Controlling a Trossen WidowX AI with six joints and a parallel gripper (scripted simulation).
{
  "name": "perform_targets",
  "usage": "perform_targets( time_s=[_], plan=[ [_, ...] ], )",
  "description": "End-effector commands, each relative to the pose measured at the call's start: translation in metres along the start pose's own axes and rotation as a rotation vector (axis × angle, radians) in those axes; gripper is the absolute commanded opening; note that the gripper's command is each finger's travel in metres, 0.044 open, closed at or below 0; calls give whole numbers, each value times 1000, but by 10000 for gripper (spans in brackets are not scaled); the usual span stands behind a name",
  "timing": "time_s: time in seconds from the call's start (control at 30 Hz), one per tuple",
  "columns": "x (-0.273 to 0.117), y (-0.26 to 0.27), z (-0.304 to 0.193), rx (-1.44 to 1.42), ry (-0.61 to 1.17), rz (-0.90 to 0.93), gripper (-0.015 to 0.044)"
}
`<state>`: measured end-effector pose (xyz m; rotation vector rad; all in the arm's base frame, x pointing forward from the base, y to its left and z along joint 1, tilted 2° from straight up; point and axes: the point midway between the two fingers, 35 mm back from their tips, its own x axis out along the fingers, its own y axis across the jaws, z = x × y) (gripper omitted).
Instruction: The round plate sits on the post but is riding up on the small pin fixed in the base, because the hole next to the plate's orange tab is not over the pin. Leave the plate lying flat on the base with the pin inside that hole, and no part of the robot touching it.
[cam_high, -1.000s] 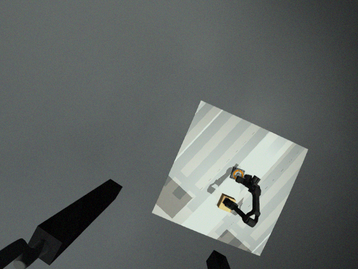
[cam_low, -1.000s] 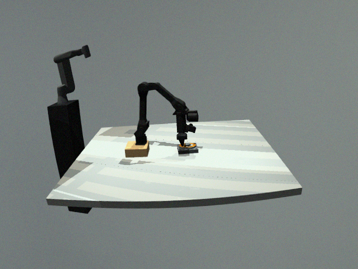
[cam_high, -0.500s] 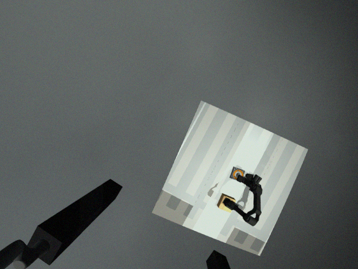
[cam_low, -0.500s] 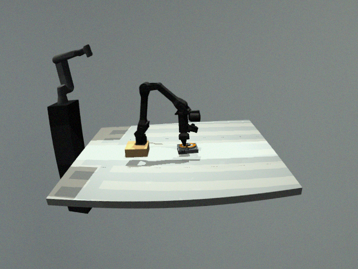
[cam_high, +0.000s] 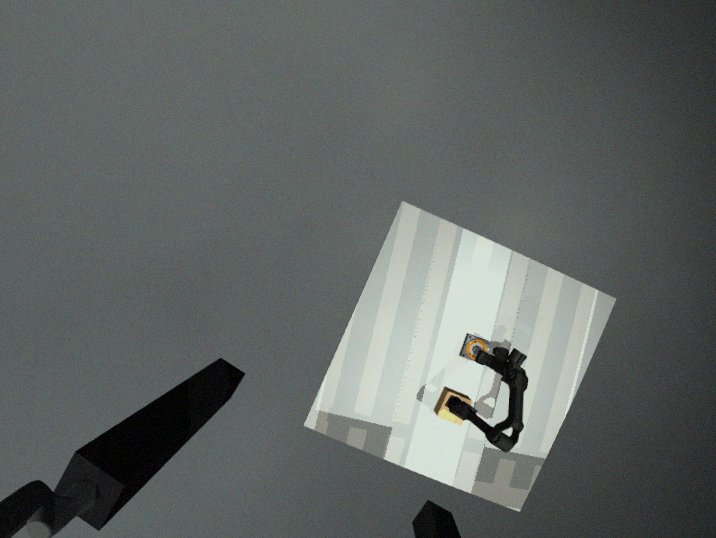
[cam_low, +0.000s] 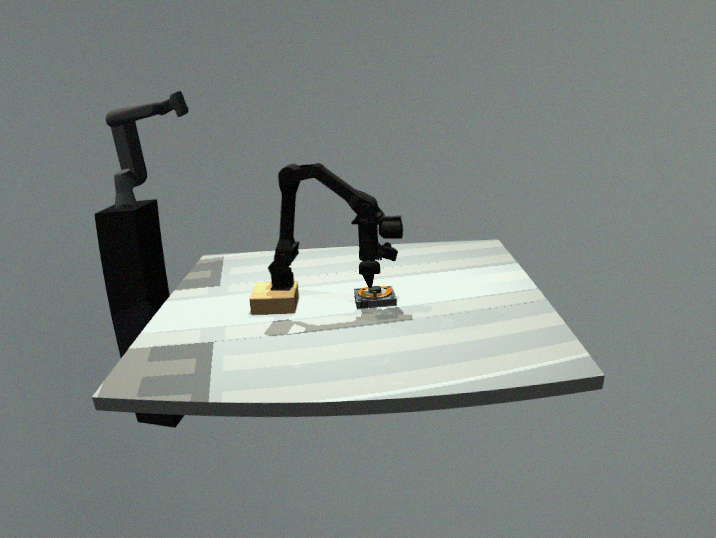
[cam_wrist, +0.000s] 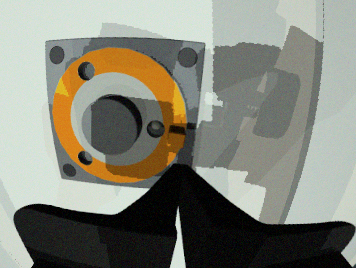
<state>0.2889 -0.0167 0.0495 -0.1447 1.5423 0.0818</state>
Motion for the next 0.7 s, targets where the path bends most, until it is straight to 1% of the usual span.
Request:
perform_targets(
  time_s=[0.0,0.1,0.13,0.67],
  plan=[
    [-22,0,0,-2,-11,-5,0],
    [-26,0,0,-2,-11,-5,0],
    [-19,0,2,-3,-16,-3,0],
    [-19,0,2,-3,-16,-3,0]
  ],
)
